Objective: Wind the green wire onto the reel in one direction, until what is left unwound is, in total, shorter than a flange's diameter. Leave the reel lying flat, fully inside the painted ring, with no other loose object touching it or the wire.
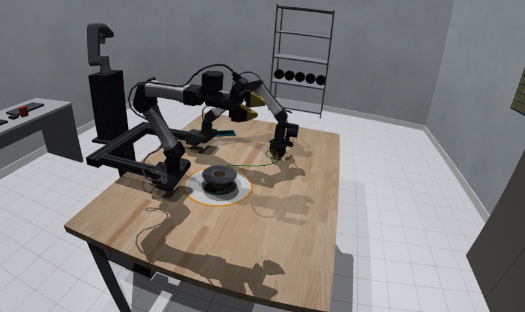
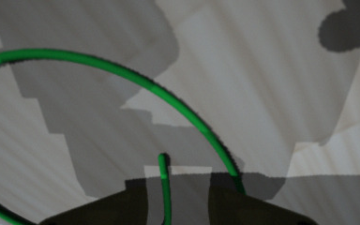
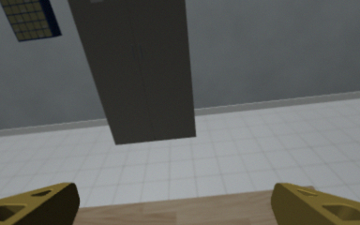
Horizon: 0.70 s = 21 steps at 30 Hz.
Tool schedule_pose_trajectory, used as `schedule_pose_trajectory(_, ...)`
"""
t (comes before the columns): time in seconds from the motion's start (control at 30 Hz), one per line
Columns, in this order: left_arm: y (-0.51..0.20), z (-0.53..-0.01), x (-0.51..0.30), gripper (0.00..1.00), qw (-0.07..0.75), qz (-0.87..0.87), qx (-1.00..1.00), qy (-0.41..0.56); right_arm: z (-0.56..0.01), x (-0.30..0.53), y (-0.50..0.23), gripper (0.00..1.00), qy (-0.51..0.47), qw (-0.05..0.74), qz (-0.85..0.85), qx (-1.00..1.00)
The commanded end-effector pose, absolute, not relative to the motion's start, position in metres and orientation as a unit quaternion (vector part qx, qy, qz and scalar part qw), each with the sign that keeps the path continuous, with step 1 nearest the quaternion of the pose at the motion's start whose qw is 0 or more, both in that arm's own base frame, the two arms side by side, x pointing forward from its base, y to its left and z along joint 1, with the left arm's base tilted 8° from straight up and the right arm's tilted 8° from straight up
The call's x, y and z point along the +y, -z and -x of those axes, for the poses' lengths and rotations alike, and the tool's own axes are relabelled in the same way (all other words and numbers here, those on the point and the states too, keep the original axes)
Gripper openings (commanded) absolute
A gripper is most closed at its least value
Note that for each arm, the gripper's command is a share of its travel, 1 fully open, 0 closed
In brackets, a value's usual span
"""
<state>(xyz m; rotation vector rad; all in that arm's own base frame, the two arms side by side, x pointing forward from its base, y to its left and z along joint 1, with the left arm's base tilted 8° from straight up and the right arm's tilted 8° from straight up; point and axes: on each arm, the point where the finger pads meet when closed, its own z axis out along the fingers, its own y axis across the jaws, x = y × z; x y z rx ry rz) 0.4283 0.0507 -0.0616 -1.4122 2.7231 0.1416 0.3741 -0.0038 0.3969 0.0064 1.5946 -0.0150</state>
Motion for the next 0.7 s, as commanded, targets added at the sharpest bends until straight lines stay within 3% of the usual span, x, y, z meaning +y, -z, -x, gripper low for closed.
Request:
schedule_pose_trajectory(0.0,0.0633,-0.4323,0.0547,0.3,0.053,0.46,0.885,-0.043,-0.3754,0.0,-0.4021,1.0,0.0,0.707,0.0,0.707)
schedule_pose_trajectory(0.43,0.0644,-0.4224,0.0539,0.3,0.053,0.46,0.885,-0.043,-0.3754,0.0,-0.4021,1.0,0.0,0.707,0.0,0.707)
schedule_pose_trajectory(0.67,0.0644,-0.4224,0.0539,0.21,0.053,0.46,0.885,-0.043,-0.3754,0.0,-0.4021,1.0,0.0,0.707,0.0,0.707)
